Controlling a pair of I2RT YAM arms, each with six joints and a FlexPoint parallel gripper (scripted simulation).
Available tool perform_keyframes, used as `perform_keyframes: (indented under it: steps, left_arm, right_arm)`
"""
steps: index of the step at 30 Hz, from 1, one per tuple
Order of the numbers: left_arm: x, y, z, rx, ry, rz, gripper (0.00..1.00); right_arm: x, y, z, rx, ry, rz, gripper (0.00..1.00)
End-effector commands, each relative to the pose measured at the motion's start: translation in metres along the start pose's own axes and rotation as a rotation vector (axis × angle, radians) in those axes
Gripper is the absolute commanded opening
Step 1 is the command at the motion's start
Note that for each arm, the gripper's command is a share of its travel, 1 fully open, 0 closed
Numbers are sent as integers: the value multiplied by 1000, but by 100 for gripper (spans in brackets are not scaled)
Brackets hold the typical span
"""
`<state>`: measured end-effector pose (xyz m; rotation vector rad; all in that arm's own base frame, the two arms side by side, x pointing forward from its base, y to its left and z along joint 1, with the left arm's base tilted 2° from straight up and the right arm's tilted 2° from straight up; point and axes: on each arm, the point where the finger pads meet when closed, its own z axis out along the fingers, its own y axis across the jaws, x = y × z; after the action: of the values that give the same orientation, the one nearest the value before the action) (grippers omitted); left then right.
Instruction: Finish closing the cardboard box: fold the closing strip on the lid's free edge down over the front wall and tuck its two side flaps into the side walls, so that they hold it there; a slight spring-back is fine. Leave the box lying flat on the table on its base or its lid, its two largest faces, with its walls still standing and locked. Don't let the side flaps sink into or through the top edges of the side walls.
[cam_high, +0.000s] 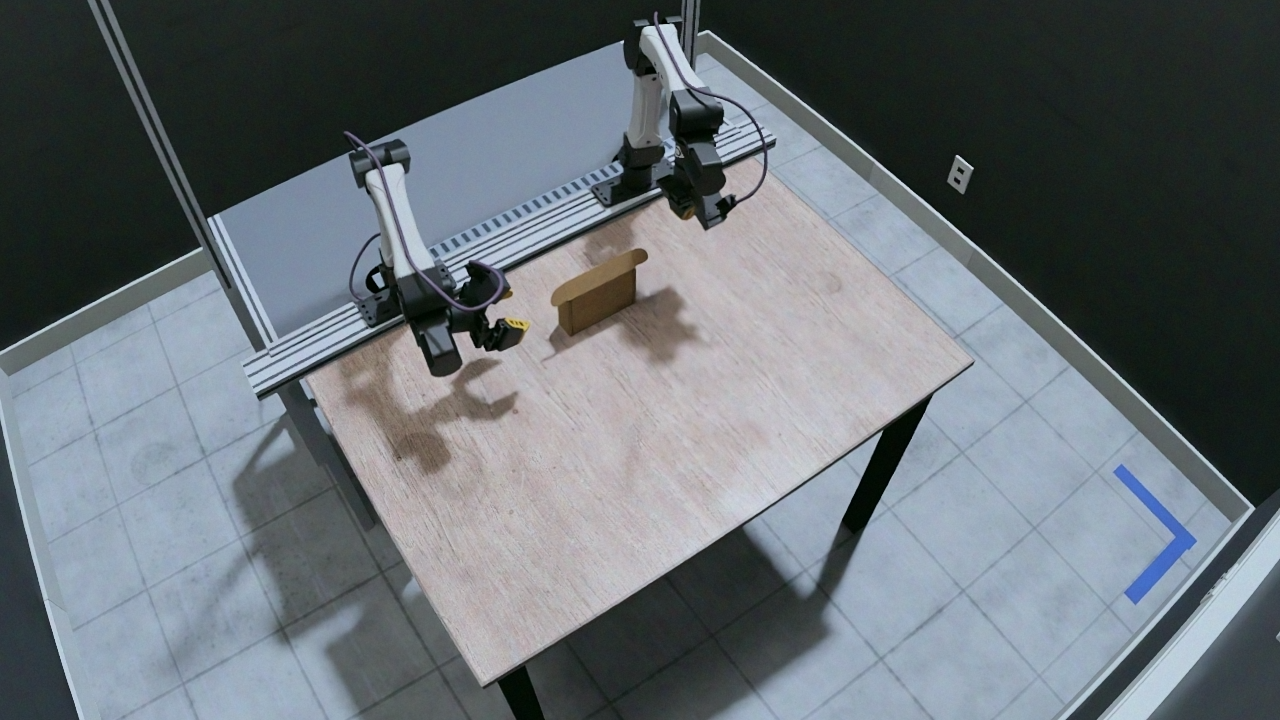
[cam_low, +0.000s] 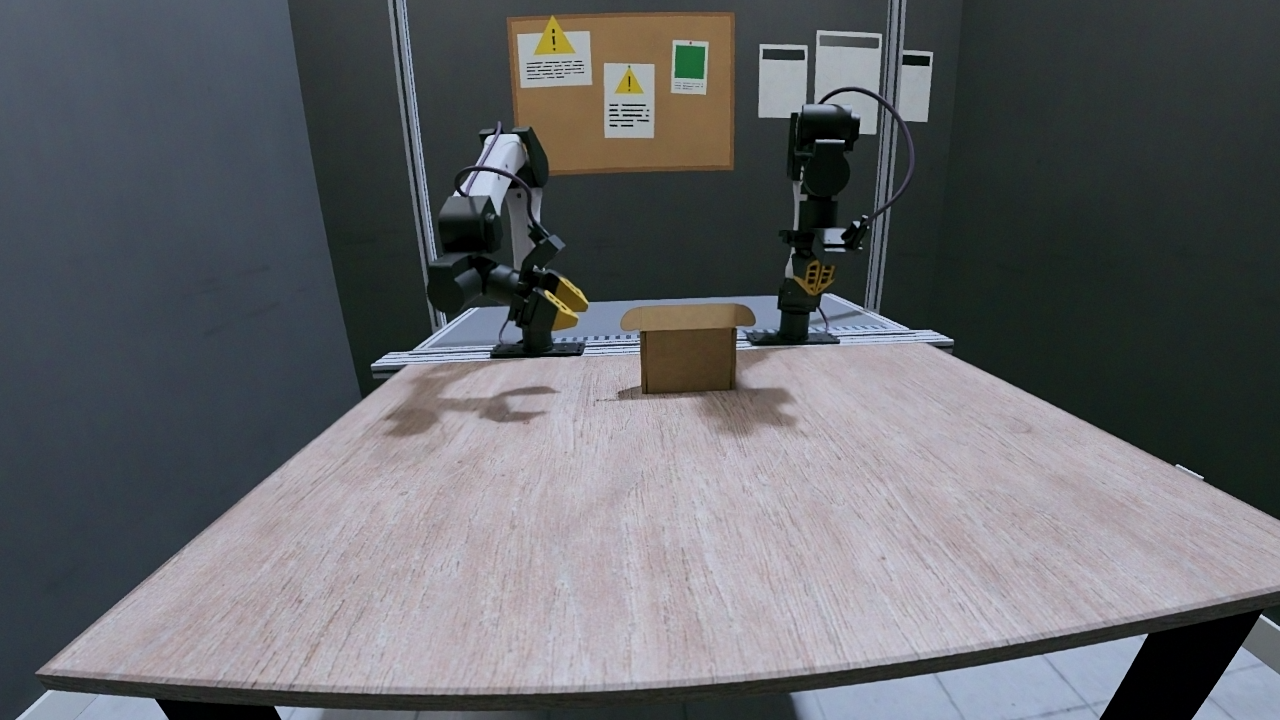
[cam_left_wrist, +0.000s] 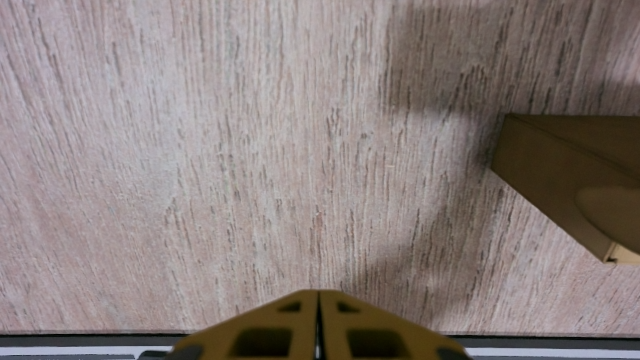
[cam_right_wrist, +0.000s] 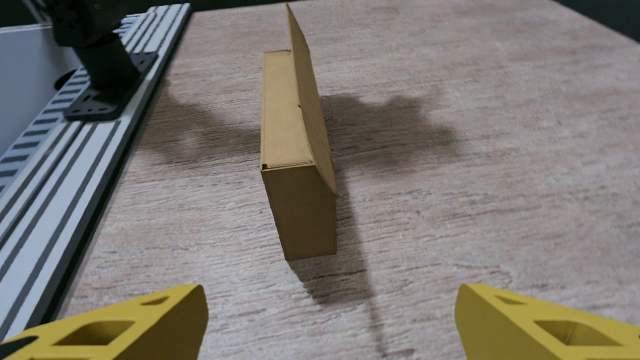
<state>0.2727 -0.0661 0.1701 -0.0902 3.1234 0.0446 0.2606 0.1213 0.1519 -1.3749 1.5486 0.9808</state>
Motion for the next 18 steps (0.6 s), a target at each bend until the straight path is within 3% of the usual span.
perform_keyframes:
  steps: [1, 10, 18]
  left_arm:
    - [0, -1, -4, 1, -8, -2, 0]
    - [0, -1, -4, 1, -8, -2, 0]
    - [0, -1, -4, 1, -8, -2, 0]
  right_arm:
    - [-6, 3, -3, -87, -49, -77, 80]
    - [-2, 5, 4, -101, -48, -81, 80]
    - [16, 10, 17, -103, -49, -60, 80]
